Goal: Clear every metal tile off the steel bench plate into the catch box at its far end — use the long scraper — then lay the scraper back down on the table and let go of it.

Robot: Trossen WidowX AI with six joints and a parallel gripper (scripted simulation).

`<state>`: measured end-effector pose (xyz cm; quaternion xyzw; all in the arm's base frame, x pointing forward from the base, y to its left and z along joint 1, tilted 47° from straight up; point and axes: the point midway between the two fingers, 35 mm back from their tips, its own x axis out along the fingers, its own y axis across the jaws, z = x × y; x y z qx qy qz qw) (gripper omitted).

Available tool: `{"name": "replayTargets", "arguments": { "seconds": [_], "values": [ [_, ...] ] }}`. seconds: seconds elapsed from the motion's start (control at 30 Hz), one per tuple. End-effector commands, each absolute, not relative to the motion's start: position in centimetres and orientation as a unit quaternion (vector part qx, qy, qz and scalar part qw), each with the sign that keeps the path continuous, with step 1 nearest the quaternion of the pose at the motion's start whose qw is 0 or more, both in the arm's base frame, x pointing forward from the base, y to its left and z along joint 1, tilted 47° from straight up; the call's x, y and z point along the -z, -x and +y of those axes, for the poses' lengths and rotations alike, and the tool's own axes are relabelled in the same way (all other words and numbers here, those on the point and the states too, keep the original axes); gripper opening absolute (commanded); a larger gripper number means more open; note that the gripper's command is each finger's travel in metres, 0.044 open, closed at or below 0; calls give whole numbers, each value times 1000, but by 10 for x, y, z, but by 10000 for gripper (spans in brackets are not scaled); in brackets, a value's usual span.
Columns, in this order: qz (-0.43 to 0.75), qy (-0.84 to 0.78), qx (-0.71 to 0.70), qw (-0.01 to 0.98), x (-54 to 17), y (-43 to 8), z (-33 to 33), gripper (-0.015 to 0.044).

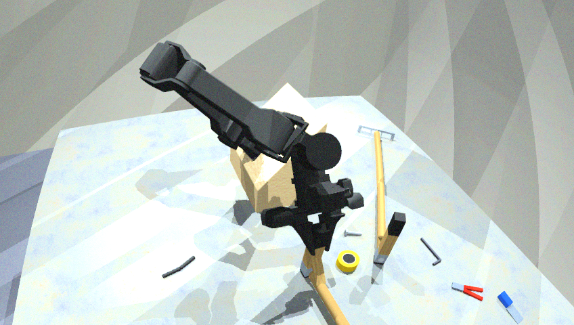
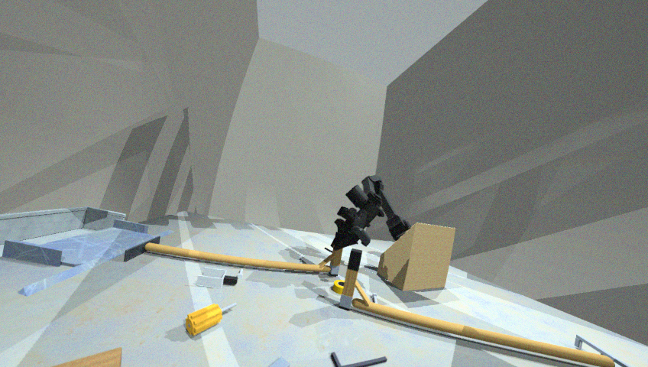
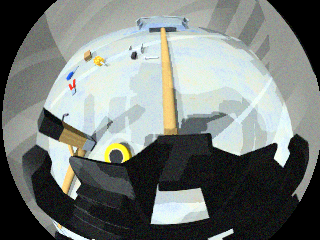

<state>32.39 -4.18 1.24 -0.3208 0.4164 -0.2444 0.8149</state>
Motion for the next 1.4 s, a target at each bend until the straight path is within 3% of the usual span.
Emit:
{"name": "replayTargets", "arguments": {
  "seconds": [0.0,1.3,1.37],
  "values": [
    [416,321,244,815,-12,-324,-42,0],
    [419,317,248,814,-11,-321,-43,0],
    [421,319,246,813,-12,-321,-43,53]
  ]
}}
